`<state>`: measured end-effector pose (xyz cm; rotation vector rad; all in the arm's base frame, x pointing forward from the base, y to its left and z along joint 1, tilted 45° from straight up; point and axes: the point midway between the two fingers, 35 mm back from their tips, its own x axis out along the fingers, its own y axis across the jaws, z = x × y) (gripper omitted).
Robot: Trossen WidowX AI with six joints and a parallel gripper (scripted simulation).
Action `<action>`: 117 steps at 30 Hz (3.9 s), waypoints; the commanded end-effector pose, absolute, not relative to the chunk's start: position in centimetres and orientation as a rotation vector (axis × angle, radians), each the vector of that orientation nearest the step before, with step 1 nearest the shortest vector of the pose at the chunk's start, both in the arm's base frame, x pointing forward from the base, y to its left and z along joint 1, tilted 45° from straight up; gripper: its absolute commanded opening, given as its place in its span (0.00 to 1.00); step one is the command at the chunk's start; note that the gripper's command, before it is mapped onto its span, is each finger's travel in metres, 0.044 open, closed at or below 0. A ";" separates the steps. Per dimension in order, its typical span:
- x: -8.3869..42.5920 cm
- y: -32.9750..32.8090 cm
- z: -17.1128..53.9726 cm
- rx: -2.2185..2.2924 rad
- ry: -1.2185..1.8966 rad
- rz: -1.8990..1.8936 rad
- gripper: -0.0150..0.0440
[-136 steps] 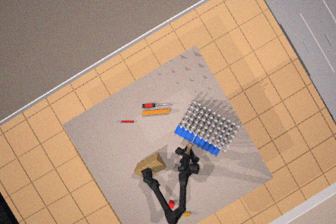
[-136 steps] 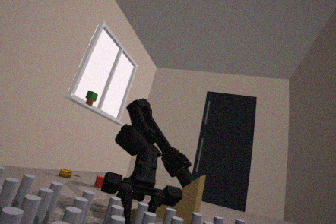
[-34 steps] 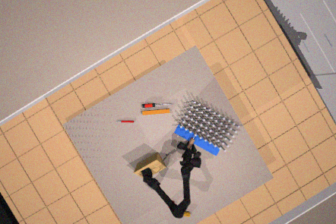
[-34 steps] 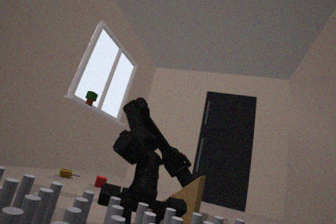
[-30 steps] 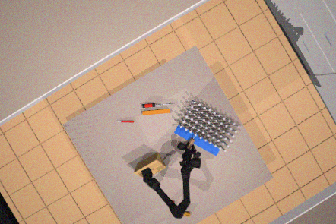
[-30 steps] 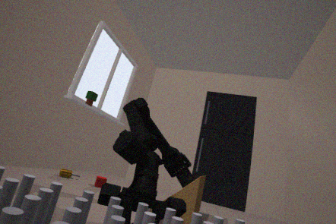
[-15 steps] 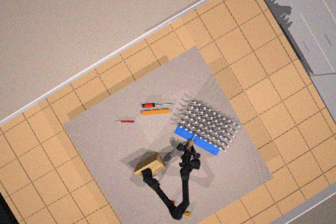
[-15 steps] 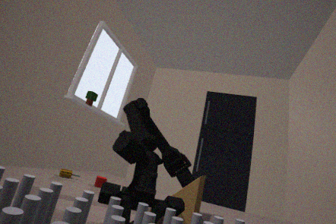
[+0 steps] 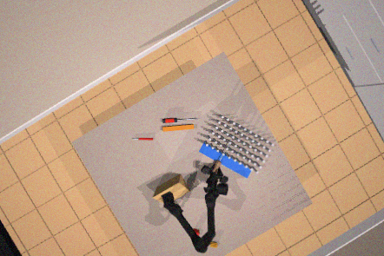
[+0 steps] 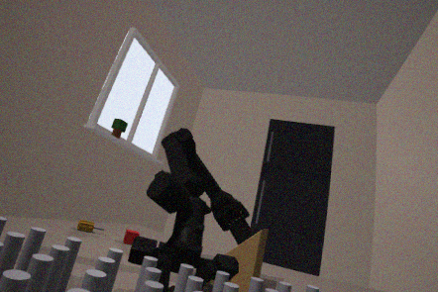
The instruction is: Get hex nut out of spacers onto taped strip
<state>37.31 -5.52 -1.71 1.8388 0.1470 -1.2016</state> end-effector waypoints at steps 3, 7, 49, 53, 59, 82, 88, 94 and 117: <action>36.9 -5.7 -1.5 1.835 0.151 -1.199 0.25; 36.7 -5.8 -1.5 1.835 0.151 -1.199 0.25; 34.4 -6.9 -0.6 1.833 0.151 -1.200 0.25; 34.1 -7.0 -0.5 1.832 0.152 -1.201 0.25; 33.8 -7.1 -0.4 1.832 0.152 -1.201 0.25; 32.7 -7.7 0.1 1.831 0.152 -1.201 0.25; 32.4 -7.8 0.2 1.831 0.152 -1.202 0.25; 32.1 -8.0 0.3 1.831 0.152 -1.202 0.25; 31.0 -8.5 0.8 1.830 0.152 -1.202 0.25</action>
